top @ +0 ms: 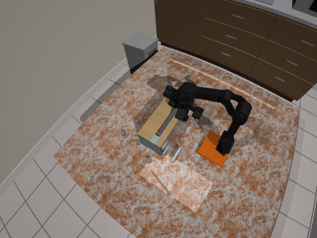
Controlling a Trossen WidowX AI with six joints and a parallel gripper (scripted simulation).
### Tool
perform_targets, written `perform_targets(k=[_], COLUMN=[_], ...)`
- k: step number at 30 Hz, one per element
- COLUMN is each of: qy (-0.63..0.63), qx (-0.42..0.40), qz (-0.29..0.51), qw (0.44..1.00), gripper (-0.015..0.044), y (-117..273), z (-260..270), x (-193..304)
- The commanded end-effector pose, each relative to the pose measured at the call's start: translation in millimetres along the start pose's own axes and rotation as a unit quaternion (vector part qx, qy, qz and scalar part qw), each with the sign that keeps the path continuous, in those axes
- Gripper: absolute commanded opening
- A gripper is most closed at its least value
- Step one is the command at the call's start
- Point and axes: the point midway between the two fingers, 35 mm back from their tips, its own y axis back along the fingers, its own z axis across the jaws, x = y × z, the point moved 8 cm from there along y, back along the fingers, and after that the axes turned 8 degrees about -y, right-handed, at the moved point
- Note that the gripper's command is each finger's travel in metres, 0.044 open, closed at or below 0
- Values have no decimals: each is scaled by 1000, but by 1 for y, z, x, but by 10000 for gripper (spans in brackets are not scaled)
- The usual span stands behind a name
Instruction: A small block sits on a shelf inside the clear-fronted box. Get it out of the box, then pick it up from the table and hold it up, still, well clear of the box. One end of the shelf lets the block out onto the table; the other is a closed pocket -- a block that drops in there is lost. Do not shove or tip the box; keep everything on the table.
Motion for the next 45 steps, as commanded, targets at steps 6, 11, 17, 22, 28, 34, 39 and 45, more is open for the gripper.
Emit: perform_targets(k=[6, 11, 17, 22, 28, 34, 39, 45], qy=[1, 1, 1, 1, 1, 0, 0, -226], qx=[1, 1, 1, 1, 1, 0, 1, 36], qz=[2, 2, 2, 3, 2, 1, 1, -21], qw=[1000, 1000, 1000, 1000, 1000, 1000, 1000, 973], gripper=[400, 400, 400, 400, 400, 400, 400, 285], y=[-3, -5, -7, -9, 1, 51, 48, 52], z=[-1, -2, -2, -3, -5, -6, -6, -5], x=[8, 13, 19, 23, 29, 44, 43, 62])
